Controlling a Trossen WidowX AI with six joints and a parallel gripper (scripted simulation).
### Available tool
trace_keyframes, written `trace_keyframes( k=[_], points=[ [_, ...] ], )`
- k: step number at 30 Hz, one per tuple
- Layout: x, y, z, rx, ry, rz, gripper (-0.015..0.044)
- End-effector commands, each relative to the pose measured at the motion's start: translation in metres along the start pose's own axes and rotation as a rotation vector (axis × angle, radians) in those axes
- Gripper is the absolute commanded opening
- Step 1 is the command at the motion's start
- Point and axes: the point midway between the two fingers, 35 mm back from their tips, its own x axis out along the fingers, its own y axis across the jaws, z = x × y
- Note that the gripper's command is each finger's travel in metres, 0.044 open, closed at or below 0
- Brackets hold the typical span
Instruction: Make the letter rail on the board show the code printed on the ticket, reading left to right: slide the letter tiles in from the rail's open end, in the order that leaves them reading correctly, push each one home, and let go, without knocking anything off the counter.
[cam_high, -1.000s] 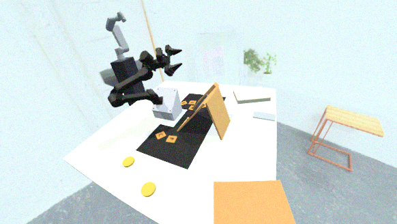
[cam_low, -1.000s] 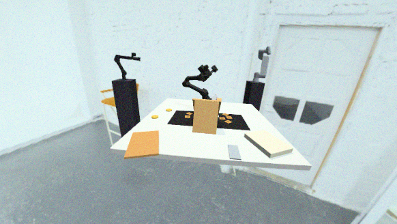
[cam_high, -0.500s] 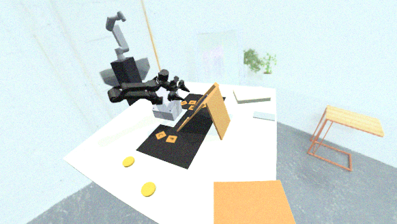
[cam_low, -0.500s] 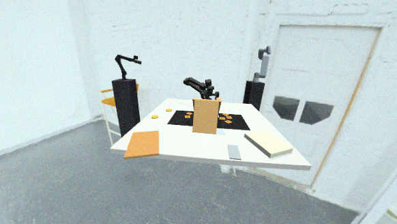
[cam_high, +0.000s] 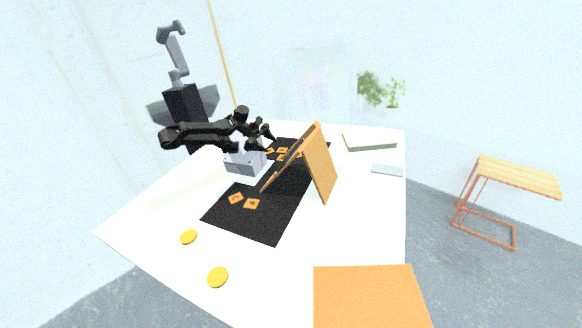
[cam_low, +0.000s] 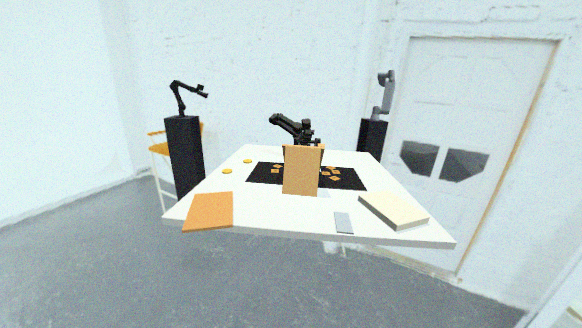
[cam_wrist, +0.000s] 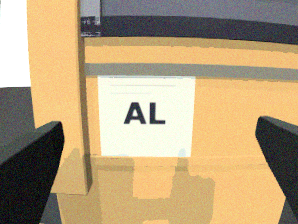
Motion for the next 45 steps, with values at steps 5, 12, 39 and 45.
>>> trace_keyframes(
  k=[5, 12, 39, 45],
  points=[
    [0.001, 0.006, 0.046, -0.344, 0.054, 0.106, 0.044],
    [-0.007, 0.0, 0.098, -0.777, 0.095, 0.281, 0.044],
    [-0.047, -0.04, 0.154, -1.422, 0.065, 0.643, 0.044],
    [-0.06, -0.069, 0.155, -1.423, 0.066, 0.644, 0.044]
  ],
)
